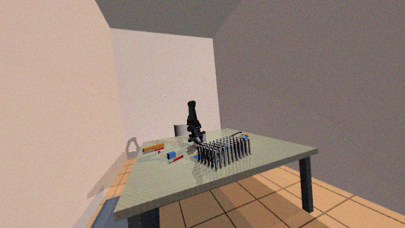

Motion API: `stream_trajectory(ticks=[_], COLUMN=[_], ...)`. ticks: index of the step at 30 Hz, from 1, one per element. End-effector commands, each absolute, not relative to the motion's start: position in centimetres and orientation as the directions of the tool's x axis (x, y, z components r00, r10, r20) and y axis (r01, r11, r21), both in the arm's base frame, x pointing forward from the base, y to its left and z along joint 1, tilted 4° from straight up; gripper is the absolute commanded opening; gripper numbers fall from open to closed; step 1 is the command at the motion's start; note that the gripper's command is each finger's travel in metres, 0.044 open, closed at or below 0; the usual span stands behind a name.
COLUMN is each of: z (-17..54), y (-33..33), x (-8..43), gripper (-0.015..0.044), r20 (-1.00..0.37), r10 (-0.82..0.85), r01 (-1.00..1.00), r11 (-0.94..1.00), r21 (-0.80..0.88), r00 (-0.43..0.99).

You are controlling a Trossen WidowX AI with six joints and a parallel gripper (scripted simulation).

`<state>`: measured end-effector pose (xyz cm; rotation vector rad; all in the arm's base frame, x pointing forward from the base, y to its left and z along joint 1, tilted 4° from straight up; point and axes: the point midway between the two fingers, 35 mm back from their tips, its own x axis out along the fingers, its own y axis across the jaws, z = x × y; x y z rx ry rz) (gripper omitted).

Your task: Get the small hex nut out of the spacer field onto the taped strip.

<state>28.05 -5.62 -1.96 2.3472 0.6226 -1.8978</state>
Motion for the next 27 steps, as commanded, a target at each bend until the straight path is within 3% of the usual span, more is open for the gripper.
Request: stream_trajectory(ticks=[1, 15, 27], z=[-1.3, -0.5, 4.8], y=[-5.7, -6.8, -6.9], x=[28.5, 24.3, 25.6], gripper=[0.0000, 0.0000, 0.0000], r20=[-0.947, -0.948, -0.948], r10=[0.270, 0.270, 0.269], r01=[0.344, 0.346, 0.346], r11=[-0.918, -0.917, -0.917], r21=[-0.199, -0.199, -0.198], r00=[0.174, 0.169, 0.171])
